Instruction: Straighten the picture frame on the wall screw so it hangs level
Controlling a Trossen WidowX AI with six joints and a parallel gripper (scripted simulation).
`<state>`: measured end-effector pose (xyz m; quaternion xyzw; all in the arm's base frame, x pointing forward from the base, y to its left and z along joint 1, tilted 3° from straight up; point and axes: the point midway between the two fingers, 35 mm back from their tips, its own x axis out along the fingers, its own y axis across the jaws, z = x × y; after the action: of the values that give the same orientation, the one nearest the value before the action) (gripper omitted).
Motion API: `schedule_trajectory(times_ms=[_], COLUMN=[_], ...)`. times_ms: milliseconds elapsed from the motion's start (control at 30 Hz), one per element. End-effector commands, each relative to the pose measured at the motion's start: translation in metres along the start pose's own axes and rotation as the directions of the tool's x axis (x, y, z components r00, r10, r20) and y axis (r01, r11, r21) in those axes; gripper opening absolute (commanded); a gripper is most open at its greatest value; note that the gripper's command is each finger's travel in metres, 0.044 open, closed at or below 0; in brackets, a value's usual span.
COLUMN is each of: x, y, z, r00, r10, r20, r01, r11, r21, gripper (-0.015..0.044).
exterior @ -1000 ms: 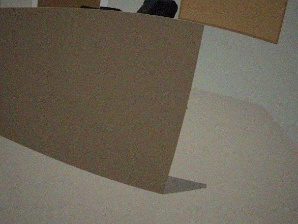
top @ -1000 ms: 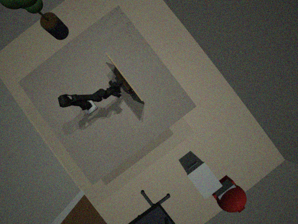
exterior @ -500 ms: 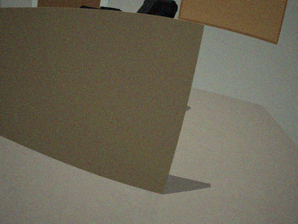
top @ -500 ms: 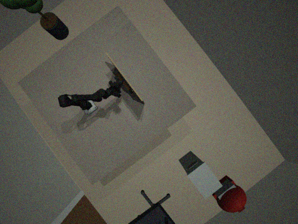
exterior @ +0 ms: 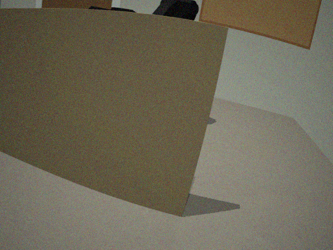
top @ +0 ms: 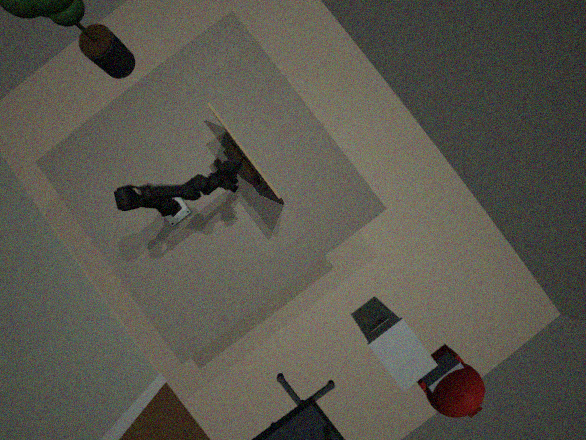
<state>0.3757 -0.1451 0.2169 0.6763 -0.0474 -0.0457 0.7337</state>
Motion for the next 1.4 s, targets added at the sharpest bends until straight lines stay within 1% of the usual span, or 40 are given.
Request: schedule_trajectory(times_ms=[0,1367], x=[0.0010,0.0011], y=[0.0044,0.0004], z=[0.0006,0.0062], r00=[1.000,1.000], r10=[0.013,0.013], r20=[-0.002,-0.002], r01=[-0.013,-0.013], r11=[1.000,1.000], r21=[-0.002,-0.003], gripper=[0.0000,0.0000])
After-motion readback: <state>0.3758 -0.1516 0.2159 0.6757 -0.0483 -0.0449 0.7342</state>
